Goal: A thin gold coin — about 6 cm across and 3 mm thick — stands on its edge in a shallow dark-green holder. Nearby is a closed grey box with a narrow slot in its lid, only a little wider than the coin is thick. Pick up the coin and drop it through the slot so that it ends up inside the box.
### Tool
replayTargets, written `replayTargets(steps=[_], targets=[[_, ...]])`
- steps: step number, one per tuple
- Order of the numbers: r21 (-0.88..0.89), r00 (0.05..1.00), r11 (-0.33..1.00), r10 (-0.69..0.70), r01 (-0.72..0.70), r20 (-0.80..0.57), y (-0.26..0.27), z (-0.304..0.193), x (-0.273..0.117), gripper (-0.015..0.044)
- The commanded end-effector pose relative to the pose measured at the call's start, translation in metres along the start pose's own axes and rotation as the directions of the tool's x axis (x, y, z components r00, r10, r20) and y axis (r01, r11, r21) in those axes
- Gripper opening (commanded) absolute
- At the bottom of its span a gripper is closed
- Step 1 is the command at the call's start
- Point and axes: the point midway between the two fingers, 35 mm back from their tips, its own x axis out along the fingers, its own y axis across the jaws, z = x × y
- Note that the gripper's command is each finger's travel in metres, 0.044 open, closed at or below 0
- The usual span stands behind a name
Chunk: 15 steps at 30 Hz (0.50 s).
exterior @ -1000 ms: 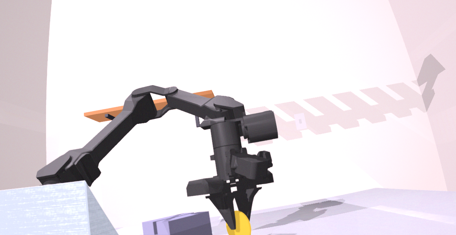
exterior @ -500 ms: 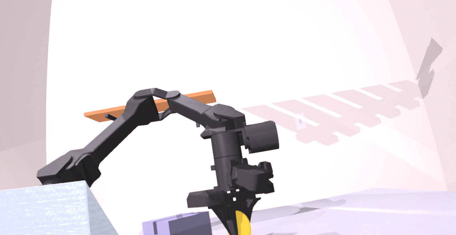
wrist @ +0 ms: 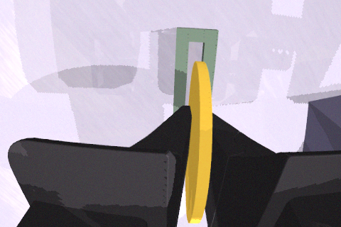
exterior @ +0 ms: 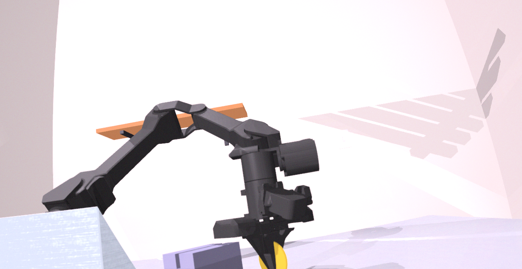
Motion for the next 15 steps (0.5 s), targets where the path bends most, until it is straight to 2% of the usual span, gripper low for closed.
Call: replayTargets(steps=[1, 15], targets=[[0.006, 1.0, 1.0, 0.001, -0.001, -0.001, 0.0, 0.001, -0.005, 0.0], [0.006, 1.0, 1.0, -0.002, 0.002, 0.002, 0.001, 0.004, -0.04, 0.0]])
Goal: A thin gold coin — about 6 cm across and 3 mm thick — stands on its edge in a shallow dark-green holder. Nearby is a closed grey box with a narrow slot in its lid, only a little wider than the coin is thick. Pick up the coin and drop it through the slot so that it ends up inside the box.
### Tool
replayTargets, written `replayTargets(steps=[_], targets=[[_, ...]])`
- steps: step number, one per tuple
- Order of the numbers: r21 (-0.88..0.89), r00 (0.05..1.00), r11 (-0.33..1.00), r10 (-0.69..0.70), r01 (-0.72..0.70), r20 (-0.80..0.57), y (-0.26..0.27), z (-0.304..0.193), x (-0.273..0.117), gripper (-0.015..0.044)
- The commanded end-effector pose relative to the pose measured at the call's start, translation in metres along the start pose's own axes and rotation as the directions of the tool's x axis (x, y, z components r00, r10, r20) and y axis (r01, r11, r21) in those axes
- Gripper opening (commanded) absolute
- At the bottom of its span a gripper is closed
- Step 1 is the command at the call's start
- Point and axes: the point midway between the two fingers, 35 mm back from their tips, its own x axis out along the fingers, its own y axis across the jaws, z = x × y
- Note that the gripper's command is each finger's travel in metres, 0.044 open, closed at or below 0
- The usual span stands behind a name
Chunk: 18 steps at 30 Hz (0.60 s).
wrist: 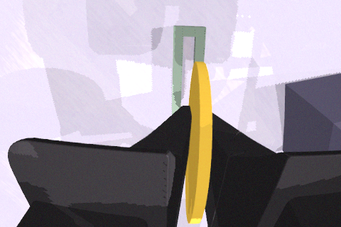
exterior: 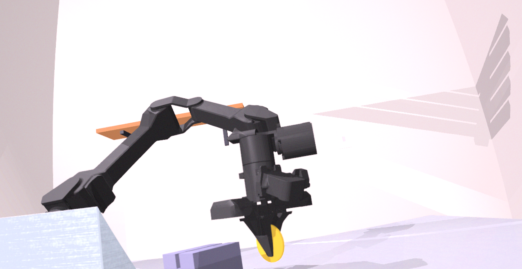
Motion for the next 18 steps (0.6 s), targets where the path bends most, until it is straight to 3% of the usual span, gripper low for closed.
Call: replayTargets(steps=[1, 18], targets=[[-0.012, 1.0, 1.0, 0.003, -0.003, 0.012, 0.003, 0.002, -0.014, 0.0], [-0.012, 1.0, 1.0, 0.003, -0.003, 0.011, 0.001, -0.001, -0.057, 0.0]])
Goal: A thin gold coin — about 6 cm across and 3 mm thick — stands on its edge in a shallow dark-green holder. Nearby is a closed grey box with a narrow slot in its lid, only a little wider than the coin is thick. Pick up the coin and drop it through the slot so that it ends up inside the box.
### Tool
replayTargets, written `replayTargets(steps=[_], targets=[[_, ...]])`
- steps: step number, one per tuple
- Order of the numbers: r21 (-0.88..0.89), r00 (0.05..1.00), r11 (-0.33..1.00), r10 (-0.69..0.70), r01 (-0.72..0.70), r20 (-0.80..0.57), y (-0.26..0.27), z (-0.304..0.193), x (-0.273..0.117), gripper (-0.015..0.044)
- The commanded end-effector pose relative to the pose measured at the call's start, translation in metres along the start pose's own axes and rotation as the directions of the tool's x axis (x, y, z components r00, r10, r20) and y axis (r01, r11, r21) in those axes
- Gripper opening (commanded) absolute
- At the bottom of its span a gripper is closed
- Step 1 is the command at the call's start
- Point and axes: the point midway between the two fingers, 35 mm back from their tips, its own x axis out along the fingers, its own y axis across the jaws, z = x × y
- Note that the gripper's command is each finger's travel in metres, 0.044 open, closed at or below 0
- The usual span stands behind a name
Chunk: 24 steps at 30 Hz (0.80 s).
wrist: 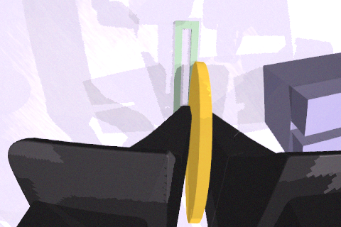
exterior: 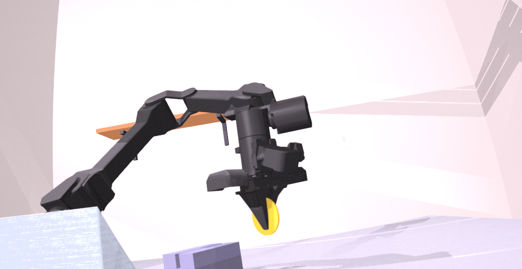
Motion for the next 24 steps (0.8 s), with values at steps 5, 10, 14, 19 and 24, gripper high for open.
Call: replayTargets(steps=[5, 10, 14, 19, 24], targets=[[-0.012, 1.0, 1.0, 0.004, -0.004, 0.011, 0.0012, -0.001, -0.0207, 0.0], [0.073, 1.0, 0.997, 0.004, -0.005, 0.011, 0.001, -0.0004, -0.0207, 0.0], [0.209, 1.0, 0.978, 0.004, -0.006, 0.011, 0.0007, 0.0006, -0.0208, 0.0], [0.373, 1.0, 0.928, 0.004, -0.008, 0.011, 0.0003, 0.0018, -0.0209, 0.0], [0.526, 1.0, 0.851, 0.004, -0.009, 0.011, -0.0001, 0.0031, -0.0209, 0.0]])
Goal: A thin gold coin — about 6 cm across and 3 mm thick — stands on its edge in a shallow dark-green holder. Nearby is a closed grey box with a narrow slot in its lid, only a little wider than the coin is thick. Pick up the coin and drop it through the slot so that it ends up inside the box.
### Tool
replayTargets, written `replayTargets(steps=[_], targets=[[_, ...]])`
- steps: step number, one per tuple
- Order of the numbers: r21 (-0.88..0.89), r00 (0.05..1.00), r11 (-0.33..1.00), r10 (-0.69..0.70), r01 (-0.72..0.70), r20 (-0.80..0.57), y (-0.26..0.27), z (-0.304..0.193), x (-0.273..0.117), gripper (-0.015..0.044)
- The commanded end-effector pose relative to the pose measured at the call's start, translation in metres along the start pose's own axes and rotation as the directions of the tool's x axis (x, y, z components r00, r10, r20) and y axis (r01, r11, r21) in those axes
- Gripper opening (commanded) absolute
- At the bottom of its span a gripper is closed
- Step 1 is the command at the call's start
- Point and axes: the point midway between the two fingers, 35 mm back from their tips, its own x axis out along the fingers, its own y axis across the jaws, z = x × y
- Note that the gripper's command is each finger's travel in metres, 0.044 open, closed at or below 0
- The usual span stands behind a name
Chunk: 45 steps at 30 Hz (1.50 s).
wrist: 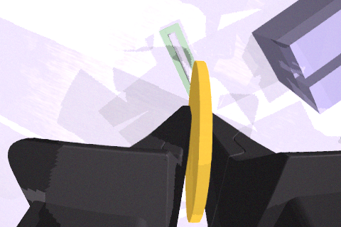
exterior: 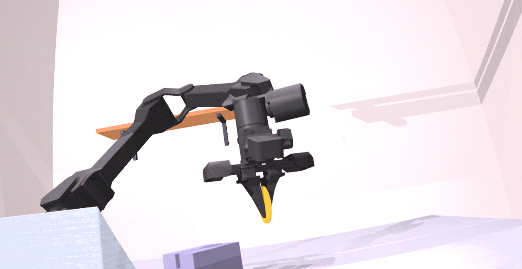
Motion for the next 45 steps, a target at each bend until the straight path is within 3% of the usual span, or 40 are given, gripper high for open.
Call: replayTargets(steps=[1, 11, 22, 45], targets=[[0.145, 1.0, 0.989, 0.0, -0.001, 0.005, 0.001, 0.002, -0.001, 0.0], [0.469, 1.0, 0.883, 0.0, -0.003, 0.005, 0.001, 0.005, -0.001, 0.0], [0.758, 1.0, 0.653, 0.0, -0.004, 0.005, 0.002, 0.007, -0.002, 0.0], [0.774, 1.0, 0.633, -0.002, -0.008, 0.013, -0.032, 0.025, -0.004, 0.0]])
